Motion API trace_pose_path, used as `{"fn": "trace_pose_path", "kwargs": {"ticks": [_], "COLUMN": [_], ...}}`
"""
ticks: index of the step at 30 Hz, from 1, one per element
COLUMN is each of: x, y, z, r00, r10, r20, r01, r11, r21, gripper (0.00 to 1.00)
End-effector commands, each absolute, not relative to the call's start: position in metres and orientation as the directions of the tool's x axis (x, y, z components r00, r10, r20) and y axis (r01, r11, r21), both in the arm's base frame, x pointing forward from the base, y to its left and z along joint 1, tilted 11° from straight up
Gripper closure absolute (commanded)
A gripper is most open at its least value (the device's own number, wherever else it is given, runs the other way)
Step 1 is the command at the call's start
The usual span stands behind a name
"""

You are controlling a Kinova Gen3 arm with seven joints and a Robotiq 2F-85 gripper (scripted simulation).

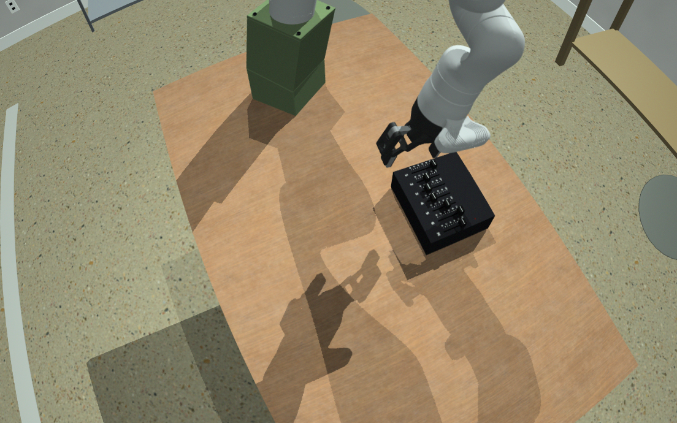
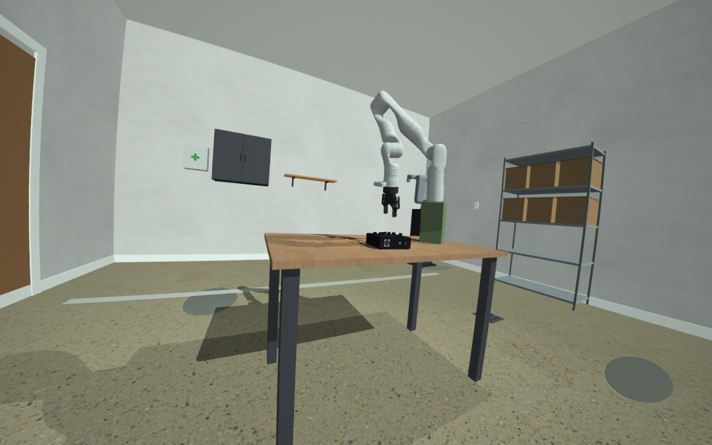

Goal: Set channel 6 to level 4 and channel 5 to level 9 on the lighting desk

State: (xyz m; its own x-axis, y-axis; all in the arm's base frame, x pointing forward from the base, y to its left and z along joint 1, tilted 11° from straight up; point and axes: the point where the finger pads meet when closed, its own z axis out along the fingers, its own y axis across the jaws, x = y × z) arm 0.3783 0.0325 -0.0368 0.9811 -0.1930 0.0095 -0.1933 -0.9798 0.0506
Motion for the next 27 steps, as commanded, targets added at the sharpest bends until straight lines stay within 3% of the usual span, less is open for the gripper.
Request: {"fn": "trace_pose_path", "kwargs": {"ticks": [1, 9, 27], "x": [0.382, 0.388, 0.406], "y": [0.037, 0.052, 0.075], "z": [-0.030, -0.019, 0.002], "r00": [0.955, 0.771, 0.286], "r10": [-0.296, -0.636, -0.958], "r20": [0.035, 0.038, -0.023], "r01": [-0.297, -0.635, -0.952], "r11": [-0.954, -0.772, -0.281], "r21": [0.039, -0.025, -0.123], "gripper": [0.00, 0.00, 0.00]}}
